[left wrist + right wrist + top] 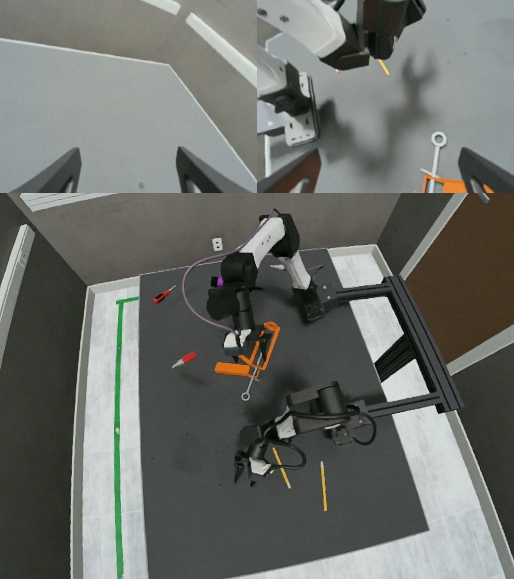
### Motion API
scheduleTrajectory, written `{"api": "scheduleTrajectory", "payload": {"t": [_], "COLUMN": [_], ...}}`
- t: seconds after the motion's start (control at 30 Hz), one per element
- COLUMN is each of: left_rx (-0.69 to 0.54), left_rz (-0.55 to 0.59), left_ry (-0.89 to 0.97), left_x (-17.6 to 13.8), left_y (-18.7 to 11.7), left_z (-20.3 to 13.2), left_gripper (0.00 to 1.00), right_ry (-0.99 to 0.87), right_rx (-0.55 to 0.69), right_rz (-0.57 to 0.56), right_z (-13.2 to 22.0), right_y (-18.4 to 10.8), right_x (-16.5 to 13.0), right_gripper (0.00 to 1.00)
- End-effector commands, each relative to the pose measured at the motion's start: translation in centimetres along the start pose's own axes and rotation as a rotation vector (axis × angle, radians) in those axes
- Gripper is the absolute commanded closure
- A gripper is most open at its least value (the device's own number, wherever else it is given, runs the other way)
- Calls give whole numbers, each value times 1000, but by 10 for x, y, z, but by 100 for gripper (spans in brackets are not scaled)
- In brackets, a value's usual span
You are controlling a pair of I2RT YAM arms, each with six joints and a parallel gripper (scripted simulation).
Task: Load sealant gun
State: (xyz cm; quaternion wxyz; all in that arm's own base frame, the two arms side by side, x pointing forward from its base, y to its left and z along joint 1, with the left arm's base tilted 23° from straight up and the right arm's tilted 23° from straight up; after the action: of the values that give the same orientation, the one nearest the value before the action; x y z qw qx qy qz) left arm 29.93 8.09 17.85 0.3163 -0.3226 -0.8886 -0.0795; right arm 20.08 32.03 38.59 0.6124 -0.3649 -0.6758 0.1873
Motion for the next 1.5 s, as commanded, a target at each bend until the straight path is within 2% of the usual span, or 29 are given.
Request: {"api": "scheduleTrajectory", "payload": {"t": [0.0,0.17,0.57,0.73,0.83,1.17,1.3,1.47], "left_rx": [8,16,52,69,87,187,209,277], "left_rz": [106,195,531,602,683,932,971,1086], "left_ry": [39,64,121,138,151,196,209,232], "left_x": [-20,-35,-89,-99,-110,-136,-139,-146], "left_y": [1,0,-17,-23,-32,-66,-72,-93], "left_z": [-4,-7,-30,-34,-39,-50,-51,-55], "left_gripper": [38,38,38,38,38,38,38,38], "right_ry": [-78,-169,-460,-528,-596,-834,-878,-995], "right_rx": [-24,-48,-65,-73,-40,12,10,77], "right_rz": [51,60,228,245,316,455,462,545], "right_z": [-8,-11,-23,-24,-26,-29,-30,-29], "right_y": [27,29,78,77,100,126,122,141], "right_x": [-9,-12,-52,-57,-75,-113,-115,-141], "right_gripper": [8,8,8,8,8,8,8,8]}}
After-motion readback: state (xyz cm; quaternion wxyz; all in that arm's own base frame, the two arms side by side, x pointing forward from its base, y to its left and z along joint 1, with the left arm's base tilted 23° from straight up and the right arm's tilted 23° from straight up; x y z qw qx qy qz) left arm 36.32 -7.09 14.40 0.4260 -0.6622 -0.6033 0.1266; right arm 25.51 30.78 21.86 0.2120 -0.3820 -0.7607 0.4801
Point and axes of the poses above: on each arm, the point where the finger pads meet when closed, its own y axis out along the fingers, its own z axis across the jaws, x = y × z, the point moved 7 cm from there along -y, back along the fingers, and after that the axes turned 7 degrees about -y, right-handed, at the moved point
